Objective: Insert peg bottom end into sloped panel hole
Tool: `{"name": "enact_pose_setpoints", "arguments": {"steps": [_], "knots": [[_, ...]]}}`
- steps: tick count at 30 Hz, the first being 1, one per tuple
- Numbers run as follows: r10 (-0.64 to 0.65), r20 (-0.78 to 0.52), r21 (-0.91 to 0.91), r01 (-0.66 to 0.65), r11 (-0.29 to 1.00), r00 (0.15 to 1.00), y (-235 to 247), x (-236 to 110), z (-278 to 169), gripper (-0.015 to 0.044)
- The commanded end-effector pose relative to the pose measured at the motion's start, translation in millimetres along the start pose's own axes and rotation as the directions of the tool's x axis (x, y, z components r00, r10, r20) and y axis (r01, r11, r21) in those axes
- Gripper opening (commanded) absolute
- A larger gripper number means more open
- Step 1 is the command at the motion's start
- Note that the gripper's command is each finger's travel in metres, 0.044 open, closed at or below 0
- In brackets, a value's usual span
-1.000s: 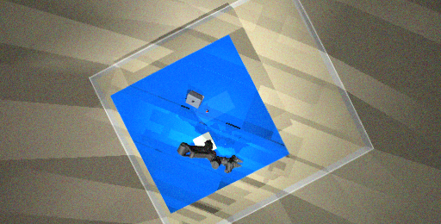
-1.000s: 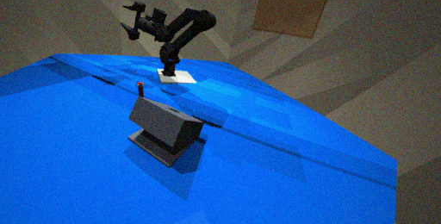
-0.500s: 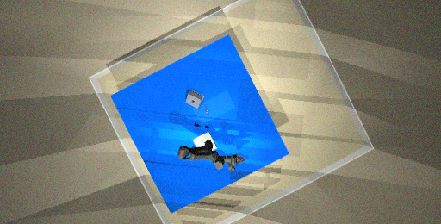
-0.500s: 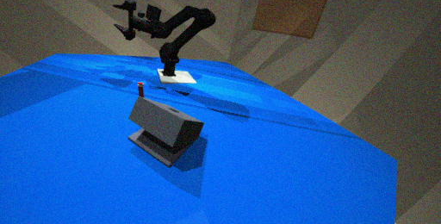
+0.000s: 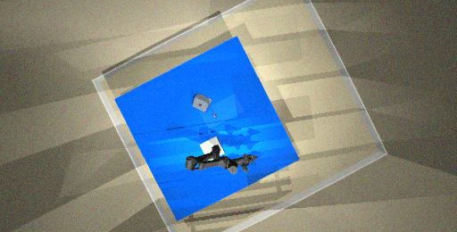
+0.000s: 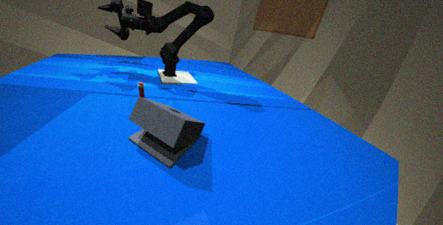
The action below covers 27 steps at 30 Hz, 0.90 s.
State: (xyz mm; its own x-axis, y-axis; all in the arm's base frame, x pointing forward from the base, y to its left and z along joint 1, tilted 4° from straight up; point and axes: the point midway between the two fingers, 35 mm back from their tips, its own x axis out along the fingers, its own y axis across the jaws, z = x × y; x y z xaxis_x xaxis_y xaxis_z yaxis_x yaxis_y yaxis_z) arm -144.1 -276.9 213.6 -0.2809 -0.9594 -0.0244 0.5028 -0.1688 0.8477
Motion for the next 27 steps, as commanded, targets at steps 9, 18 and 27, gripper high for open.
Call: {"name": "enact_pose_setpoints", "arguments": {"steps": [9,18,27], "knots": [[-0.047,-0.178,-0.235,0.004,0.972,0.983,11,22,-40,0.0440],[-0.080,-0.307,-0.402,-0.053,0.914,0.948,21,32,-73,0.0440],[-0.106,-0.429,-0.538,-0.160,0.828,0.897,33,36,-108,0.0440]]}}
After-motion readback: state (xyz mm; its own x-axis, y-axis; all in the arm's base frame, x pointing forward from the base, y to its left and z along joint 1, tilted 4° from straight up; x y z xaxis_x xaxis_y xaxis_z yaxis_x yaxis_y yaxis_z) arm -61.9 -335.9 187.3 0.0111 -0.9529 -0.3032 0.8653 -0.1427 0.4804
